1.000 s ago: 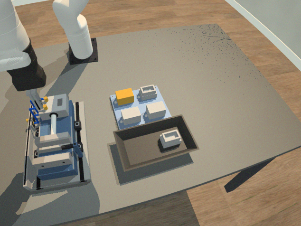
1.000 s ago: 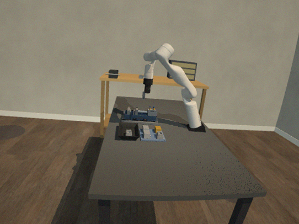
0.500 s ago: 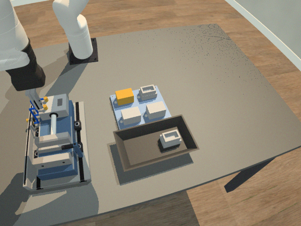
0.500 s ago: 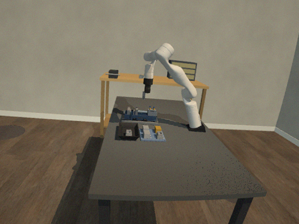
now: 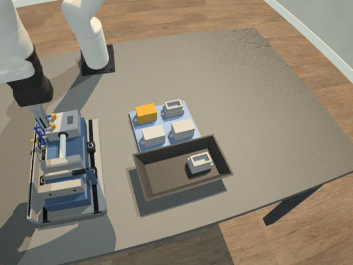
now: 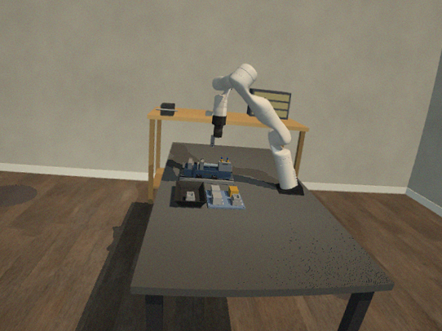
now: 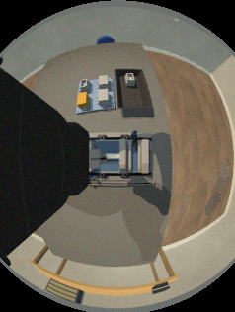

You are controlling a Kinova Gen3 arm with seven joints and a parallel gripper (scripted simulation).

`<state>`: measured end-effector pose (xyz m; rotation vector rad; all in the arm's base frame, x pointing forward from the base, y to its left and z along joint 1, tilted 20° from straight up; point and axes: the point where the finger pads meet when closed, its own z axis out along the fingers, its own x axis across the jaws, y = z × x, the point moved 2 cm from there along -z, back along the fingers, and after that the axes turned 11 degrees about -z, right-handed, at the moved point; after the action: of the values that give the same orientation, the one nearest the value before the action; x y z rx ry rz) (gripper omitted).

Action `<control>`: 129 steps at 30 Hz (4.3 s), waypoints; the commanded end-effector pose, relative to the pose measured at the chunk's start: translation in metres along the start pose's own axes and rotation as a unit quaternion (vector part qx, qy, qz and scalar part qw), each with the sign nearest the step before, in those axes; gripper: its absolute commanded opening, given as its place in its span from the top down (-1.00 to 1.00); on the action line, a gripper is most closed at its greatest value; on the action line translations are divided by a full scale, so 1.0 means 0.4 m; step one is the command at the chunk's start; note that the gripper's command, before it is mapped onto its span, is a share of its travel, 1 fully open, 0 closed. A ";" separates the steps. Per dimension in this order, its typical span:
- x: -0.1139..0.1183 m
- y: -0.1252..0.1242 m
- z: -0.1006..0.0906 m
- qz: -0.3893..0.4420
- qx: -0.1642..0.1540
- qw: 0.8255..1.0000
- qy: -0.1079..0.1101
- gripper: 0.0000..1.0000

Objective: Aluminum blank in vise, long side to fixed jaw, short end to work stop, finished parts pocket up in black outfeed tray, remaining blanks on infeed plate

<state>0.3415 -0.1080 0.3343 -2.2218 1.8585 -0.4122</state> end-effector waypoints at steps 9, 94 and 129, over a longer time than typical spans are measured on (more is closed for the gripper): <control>0.002 0.000 -0.001 0.001 0.000 1.000 0.000 1.00; 0.286 0.963 -0.364 0.858 -0.002 0.473 0.200 1.00; -0.460 1.358 -0.538 0.870 0.085 -0.418 0.247 1.00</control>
<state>-0.2610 -0.0294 0.3397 -2.8038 -1.3145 0.2839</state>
